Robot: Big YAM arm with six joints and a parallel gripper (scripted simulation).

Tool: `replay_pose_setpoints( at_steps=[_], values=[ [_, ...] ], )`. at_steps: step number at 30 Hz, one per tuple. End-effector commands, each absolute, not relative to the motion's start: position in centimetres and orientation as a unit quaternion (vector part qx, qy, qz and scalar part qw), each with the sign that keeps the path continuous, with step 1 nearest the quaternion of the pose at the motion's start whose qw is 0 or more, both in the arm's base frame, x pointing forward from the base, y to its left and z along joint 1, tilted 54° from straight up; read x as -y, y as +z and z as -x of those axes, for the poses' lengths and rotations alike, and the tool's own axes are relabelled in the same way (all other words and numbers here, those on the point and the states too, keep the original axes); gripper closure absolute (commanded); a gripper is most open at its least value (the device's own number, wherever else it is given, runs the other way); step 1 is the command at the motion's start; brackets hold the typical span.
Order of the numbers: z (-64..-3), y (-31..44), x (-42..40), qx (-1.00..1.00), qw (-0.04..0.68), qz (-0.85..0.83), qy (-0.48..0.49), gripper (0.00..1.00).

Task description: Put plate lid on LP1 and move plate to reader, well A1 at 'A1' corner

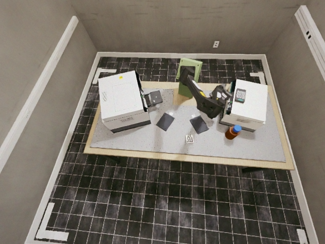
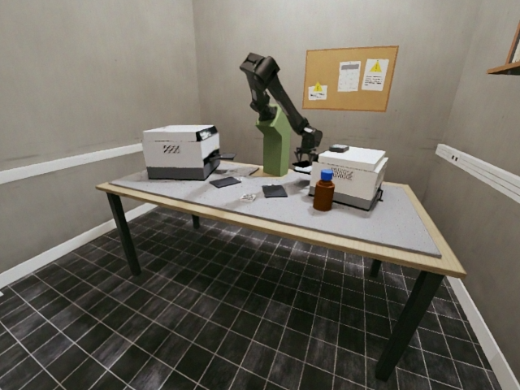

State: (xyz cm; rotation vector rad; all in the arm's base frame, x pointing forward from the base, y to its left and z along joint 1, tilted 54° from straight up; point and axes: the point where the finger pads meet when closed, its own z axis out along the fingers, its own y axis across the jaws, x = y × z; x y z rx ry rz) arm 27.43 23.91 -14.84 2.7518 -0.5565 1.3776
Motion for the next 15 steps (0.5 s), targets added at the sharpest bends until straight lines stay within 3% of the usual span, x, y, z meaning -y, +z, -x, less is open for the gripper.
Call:
replay_pose_setpoints(
  at_steps=[1, 15],
  values=[
    [-27.4, -14.6, -21.8, 0.199, 0.019, -0.879, 0.434, 0.15],
    [-29.8, -12.7, -23.4, 0.282, -0.036, -0.854, 0.436, 0.15]
  ],
)
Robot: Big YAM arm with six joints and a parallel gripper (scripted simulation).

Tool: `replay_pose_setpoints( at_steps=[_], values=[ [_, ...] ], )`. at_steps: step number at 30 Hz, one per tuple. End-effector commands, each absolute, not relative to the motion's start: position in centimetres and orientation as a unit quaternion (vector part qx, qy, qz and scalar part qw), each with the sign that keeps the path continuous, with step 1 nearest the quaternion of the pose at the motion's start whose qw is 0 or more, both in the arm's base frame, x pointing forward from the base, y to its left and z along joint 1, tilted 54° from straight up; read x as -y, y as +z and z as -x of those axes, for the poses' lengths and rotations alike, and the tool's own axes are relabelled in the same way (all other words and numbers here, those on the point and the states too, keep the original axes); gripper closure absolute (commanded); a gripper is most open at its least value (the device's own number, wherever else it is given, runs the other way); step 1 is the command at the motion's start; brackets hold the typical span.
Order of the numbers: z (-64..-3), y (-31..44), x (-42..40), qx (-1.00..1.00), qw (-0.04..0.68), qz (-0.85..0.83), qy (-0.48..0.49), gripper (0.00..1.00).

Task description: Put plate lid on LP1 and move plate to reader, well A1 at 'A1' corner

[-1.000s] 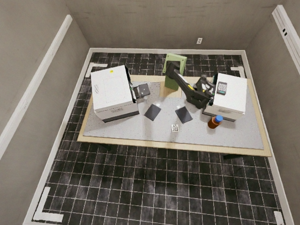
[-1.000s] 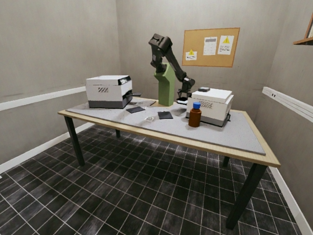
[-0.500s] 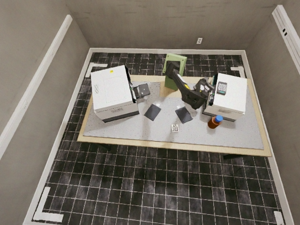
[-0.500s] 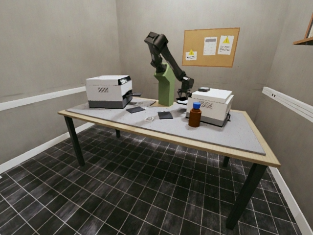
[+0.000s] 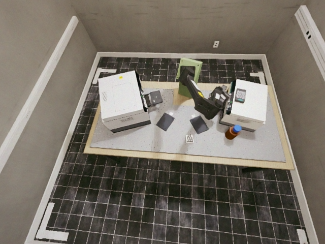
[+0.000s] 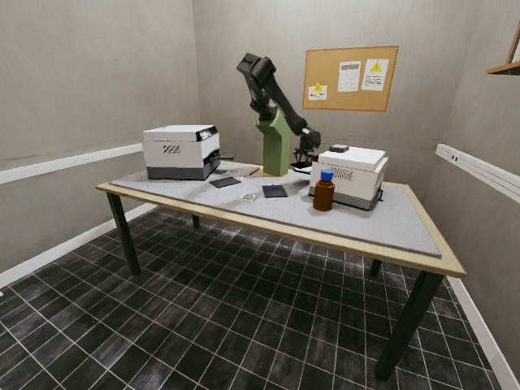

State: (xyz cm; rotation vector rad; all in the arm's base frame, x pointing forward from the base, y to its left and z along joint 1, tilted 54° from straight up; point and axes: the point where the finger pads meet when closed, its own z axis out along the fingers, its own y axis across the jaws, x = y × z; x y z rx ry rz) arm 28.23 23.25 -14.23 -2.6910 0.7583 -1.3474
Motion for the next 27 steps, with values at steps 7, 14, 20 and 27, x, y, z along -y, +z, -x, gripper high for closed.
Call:
replay_pose_setpoints(
  at_steps=[7, 14, 20, 27],
  values=[
    [-29.3, -13.2, -23.1, -0.292, 0.037, 0.853, -0.430, 0.15],
    [-29.6, -12.2, -22.2, -0.336, 0.059, 0.836, -0.429, 0.15],
    [-29.1, -12.6, -21.8, -0.350, 0.059, 0.834, -0.422, 0.15],
    [-30.8, -11.1, -22.2, -0.390, 0.085, 0.813, -0.424, 0.15]
  ],
)
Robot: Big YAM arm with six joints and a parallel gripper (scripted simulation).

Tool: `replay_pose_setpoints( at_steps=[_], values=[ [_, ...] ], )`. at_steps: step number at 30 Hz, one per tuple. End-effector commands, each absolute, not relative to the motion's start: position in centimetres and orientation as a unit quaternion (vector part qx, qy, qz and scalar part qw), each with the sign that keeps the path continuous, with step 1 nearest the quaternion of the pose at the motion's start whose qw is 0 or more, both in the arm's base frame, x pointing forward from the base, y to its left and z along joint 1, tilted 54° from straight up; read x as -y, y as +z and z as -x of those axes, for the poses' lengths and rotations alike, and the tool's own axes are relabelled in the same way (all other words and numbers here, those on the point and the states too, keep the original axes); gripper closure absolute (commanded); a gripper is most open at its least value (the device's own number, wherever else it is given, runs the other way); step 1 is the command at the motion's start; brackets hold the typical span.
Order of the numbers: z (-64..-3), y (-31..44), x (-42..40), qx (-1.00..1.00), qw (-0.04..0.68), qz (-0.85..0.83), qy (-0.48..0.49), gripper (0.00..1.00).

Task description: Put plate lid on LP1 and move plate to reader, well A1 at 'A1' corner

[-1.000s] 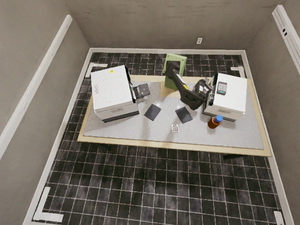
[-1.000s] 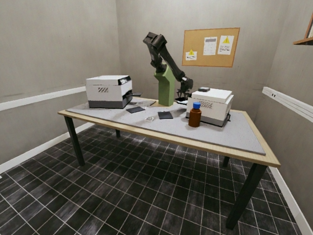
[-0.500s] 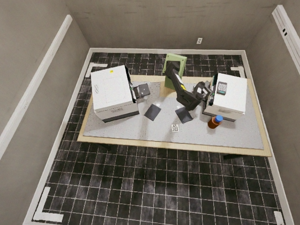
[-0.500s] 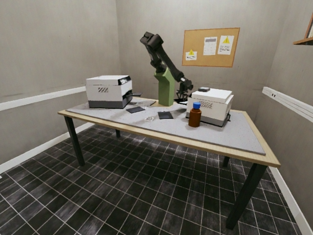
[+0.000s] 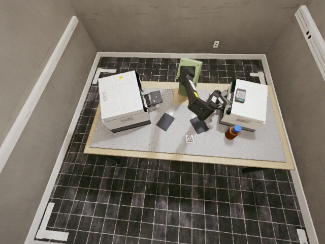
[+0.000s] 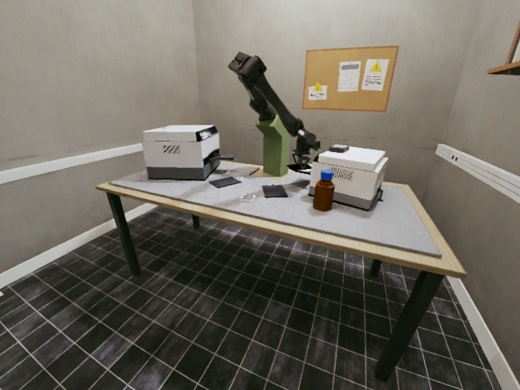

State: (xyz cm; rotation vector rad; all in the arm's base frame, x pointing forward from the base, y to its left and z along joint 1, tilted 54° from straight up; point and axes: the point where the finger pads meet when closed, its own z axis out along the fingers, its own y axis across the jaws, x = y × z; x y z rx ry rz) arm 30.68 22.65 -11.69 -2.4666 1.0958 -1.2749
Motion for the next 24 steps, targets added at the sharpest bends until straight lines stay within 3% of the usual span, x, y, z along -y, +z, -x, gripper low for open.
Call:
replay_pose_setpoints(
  at_steps=[1, 24],
  values=[
    [-30.6, -11.3, -22.4, -0.393, 0.088, 0.812, -0.422, 0.15],
    [-32.0, -9.6, -21.0, -0.493, 0.134, 0.759, -0.403, 0.15]
  ],
)
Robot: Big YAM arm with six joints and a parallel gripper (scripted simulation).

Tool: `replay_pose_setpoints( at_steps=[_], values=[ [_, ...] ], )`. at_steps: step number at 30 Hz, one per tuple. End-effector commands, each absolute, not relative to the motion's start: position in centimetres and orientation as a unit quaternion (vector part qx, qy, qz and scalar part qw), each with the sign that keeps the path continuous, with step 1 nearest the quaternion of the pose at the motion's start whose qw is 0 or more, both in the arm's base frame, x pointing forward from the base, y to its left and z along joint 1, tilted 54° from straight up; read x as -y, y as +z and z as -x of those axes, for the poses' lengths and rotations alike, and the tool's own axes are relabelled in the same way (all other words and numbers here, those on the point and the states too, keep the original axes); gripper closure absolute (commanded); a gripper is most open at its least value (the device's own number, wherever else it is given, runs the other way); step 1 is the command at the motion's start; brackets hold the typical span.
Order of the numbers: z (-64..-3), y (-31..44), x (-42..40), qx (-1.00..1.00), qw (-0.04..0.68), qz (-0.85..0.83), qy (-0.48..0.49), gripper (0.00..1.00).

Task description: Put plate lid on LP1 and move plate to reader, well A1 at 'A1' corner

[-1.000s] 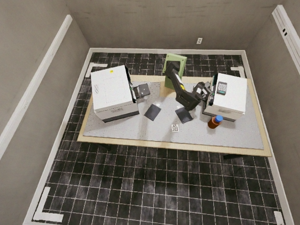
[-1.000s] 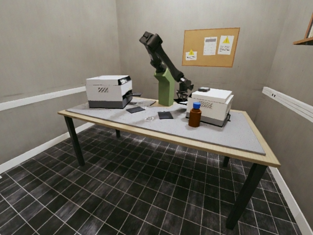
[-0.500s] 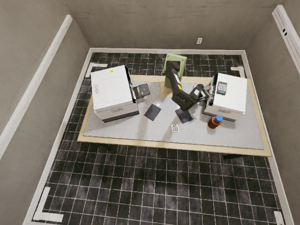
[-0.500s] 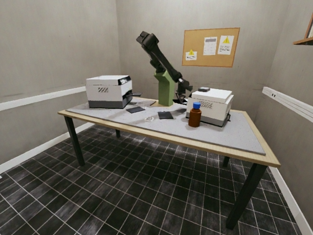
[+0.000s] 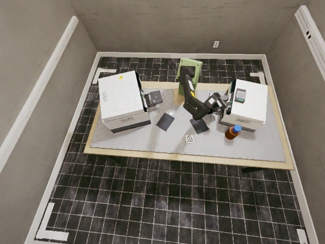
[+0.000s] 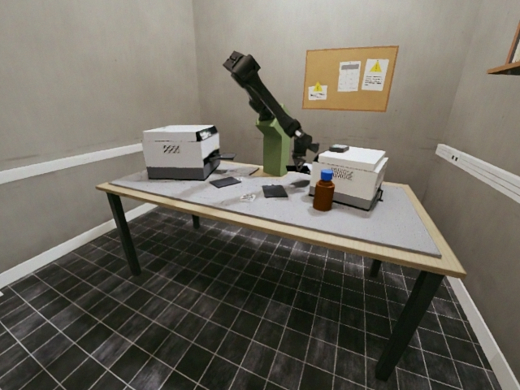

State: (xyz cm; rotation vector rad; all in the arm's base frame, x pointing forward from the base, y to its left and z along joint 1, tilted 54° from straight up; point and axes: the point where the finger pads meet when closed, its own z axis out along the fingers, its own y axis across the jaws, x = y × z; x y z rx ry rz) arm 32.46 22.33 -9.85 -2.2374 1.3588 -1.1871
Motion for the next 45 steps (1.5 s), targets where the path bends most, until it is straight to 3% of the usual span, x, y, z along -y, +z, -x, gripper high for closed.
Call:
replay_pose_setpoints(
  at_steps=[1, 45],
  values=[
    [-31.7, -9.8, -21.1, -0.496, 0.135, 0.759, -0.401, 0.15],
    [-35.4, -5.4, -19.3, -0.649, 0.229, 0.629, -0.362, 0.15]
  ],
)
